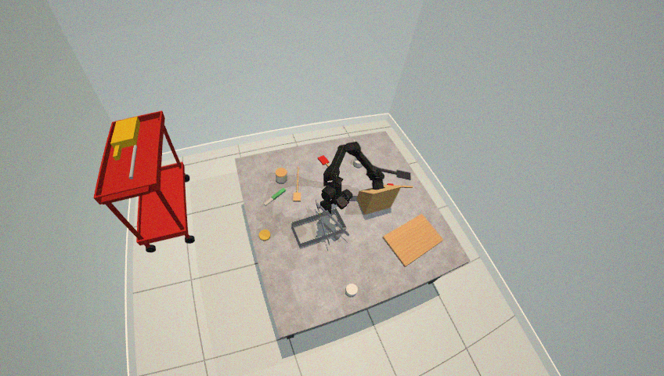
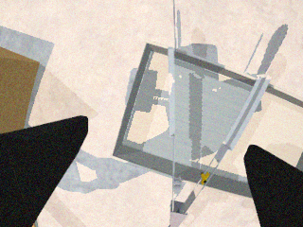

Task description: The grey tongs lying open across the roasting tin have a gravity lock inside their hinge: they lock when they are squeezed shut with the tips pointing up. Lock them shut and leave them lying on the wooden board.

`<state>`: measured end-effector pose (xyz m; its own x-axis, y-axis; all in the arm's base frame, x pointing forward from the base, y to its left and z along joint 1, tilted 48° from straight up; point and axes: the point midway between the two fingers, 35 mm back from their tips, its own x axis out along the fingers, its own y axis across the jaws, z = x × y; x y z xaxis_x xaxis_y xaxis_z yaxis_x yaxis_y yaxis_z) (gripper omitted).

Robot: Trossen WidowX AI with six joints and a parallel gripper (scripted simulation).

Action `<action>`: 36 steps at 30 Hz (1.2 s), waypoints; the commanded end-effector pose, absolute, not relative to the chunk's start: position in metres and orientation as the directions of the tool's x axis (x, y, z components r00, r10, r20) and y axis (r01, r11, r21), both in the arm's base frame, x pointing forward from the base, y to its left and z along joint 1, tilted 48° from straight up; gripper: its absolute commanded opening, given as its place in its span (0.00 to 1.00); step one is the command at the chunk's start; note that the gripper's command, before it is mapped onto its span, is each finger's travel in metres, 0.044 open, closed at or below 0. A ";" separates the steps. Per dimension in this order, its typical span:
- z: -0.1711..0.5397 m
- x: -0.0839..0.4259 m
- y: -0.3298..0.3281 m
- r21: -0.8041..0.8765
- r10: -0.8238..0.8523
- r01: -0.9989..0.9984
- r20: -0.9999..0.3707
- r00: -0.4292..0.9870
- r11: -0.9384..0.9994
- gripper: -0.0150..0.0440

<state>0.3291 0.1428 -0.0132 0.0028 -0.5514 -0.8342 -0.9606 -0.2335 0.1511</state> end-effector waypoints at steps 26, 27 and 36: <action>-0.033 0.384 0.089 0.090 -0.726 -0.975 -0.682 0.089 -0.204 1.00; -0.034 0.384 0.088 0.090 -0.725 -0.975 -0.682 0.089 -0.204 1.00; -0.044 0.387 0.078 0.090 -0.725 -0.975 -0.683 0.089 -0.205 1.00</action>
